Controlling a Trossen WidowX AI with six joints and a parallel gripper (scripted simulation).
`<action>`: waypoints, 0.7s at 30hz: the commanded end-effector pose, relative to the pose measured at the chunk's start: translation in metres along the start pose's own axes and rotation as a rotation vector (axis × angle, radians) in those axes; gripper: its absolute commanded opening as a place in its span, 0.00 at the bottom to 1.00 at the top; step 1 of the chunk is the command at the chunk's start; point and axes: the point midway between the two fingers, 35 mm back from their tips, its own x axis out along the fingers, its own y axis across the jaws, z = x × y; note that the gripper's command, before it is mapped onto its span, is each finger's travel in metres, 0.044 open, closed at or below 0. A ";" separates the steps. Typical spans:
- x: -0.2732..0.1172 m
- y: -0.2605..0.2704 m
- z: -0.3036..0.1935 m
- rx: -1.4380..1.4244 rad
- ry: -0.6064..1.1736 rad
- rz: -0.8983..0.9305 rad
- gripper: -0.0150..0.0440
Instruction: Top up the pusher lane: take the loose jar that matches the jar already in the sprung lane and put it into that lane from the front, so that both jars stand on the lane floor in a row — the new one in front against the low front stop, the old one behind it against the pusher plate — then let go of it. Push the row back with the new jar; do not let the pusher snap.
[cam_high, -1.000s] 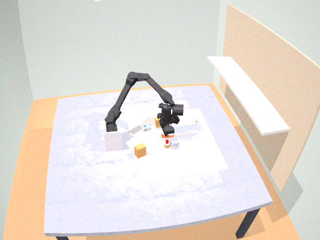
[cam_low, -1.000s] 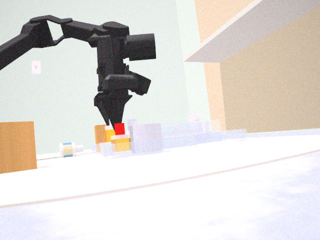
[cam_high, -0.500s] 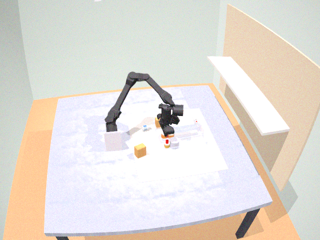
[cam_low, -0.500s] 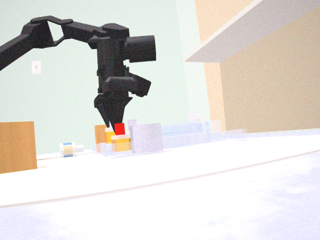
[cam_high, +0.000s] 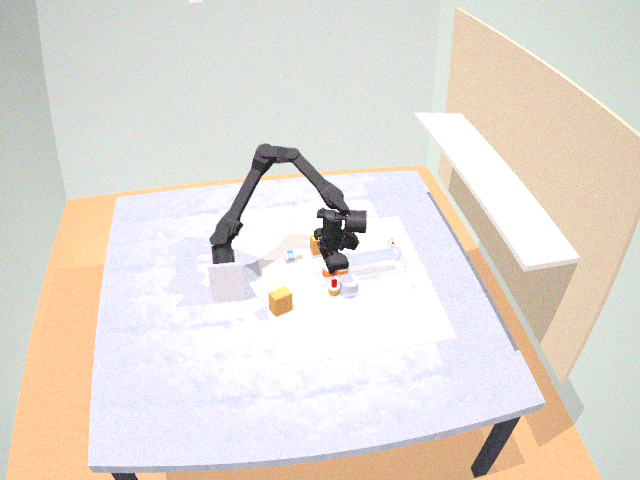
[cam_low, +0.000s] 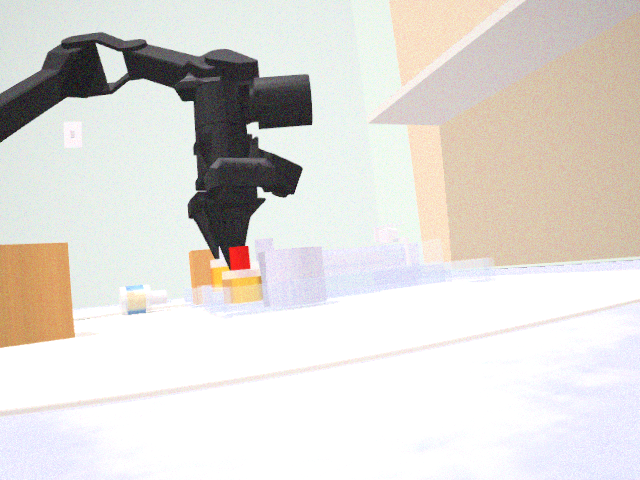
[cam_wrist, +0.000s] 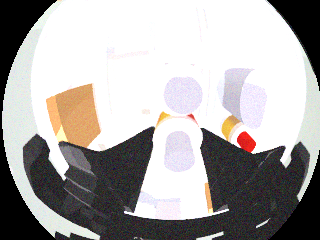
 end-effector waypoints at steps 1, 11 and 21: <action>0.002 0.001 0.002 -0.005 -0.010 0.008 0.25; 0.004 0.002 0.002 -0.005 -0.010 0.008 0.25; 0.006 0.002 0.001 -0.005 -0.010 0.009 0.25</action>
